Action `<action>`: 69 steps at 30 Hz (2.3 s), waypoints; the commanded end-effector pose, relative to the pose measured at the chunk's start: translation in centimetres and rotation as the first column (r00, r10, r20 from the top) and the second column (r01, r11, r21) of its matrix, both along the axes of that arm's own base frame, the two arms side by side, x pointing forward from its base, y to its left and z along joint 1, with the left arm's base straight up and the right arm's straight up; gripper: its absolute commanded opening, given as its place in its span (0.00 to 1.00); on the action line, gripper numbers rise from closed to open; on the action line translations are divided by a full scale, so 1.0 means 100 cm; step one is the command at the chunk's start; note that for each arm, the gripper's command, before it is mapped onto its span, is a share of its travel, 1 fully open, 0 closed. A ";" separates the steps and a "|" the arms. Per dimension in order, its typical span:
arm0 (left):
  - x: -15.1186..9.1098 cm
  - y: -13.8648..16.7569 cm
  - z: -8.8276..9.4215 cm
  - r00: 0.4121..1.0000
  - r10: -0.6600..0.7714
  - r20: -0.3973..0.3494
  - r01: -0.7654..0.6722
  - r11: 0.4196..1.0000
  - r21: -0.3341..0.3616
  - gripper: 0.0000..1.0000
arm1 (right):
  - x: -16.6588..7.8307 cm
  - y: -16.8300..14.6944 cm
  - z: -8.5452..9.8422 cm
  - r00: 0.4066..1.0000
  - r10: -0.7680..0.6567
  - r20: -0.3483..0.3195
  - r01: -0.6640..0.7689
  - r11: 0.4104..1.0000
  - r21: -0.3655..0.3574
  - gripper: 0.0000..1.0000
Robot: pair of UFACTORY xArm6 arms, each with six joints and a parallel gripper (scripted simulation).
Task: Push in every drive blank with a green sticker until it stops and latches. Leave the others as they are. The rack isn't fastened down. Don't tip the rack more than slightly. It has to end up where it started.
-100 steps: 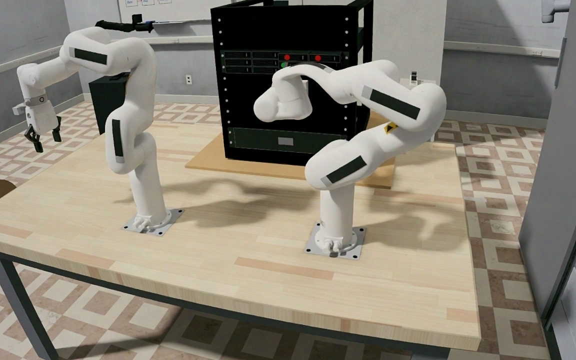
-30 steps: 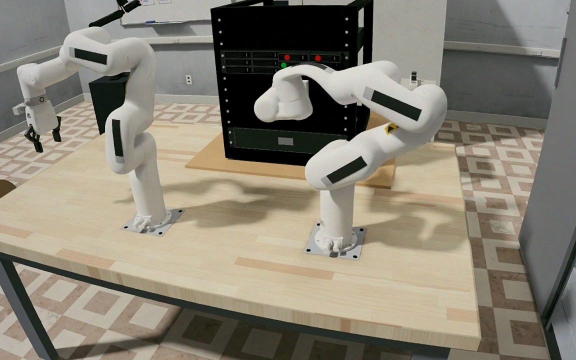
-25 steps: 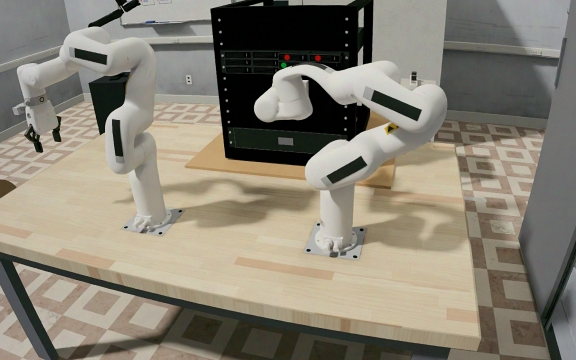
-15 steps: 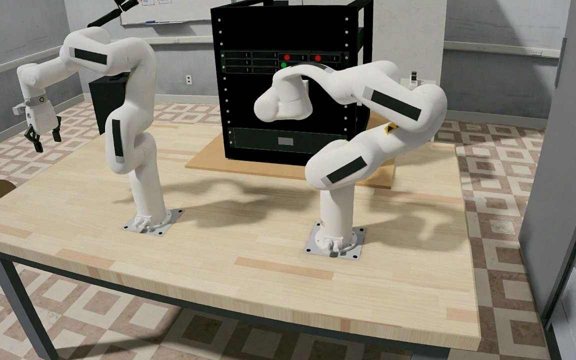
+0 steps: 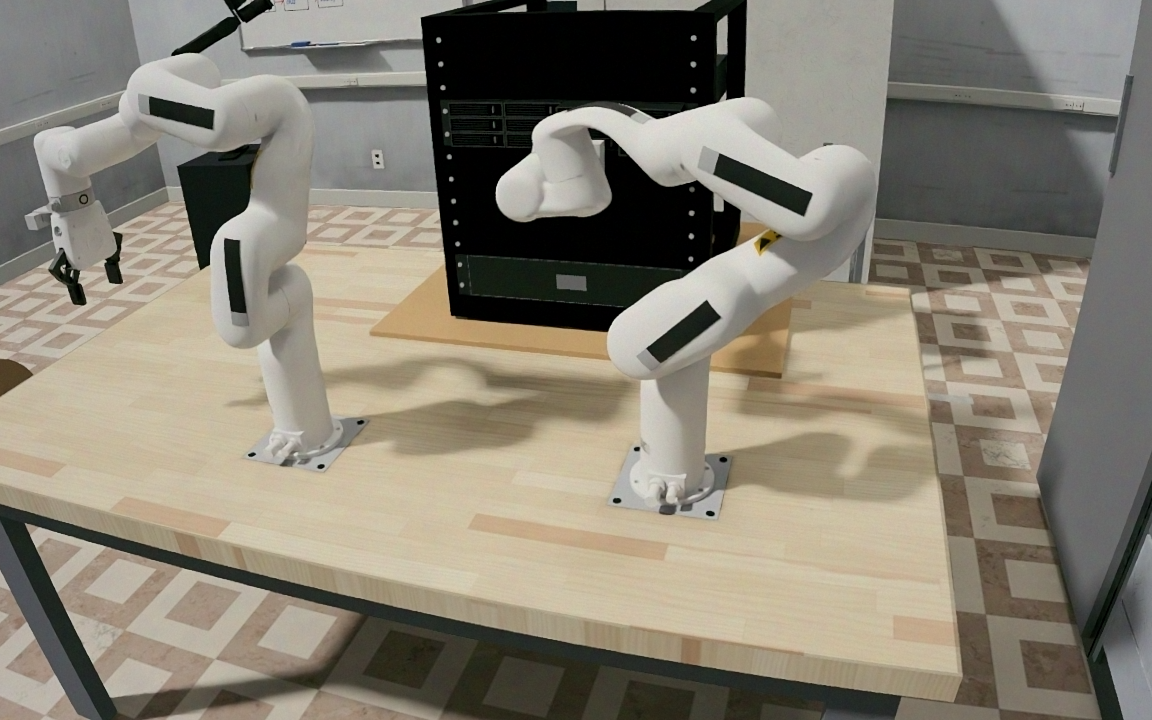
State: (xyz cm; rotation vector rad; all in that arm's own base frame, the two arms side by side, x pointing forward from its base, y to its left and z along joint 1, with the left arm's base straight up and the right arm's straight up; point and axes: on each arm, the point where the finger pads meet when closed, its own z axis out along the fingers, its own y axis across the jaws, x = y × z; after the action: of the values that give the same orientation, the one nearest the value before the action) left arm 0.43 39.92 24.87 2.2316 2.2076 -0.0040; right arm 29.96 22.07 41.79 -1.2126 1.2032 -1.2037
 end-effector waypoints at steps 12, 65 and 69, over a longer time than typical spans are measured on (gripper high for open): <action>0.000 0.001 0.001 1.000 0.000 0.000 0.000 1.000 0.004 1.00 | 0.052 0.004 0.005 1.000 -0.001 0.002 0.001 1.000 0.003 0.00; 0.000 0.001 0.001 1.000 0.000 0.000 0.000 1.000 0.004 1.00 | 0.078 0.005 0.006 1.000 -0.001 0.002 0.001 1.000 0.003 0.00; 0.000 0.001 0.001 1.000 0.000 0.000 0.000 1.000 0.004 1.00 | 0.080 0.005 0.006 1.000 -0.001 0.002 0.001 1.000 0.003 0.00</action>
State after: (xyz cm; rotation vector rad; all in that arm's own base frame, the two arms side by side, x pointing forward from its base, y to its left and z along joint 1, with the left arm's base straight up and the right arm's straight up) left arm 0.43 39.92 24.87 2.2316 2.2076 -0.0040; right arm 37.73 22.53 42.14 -1.2127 1.2038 -1.2038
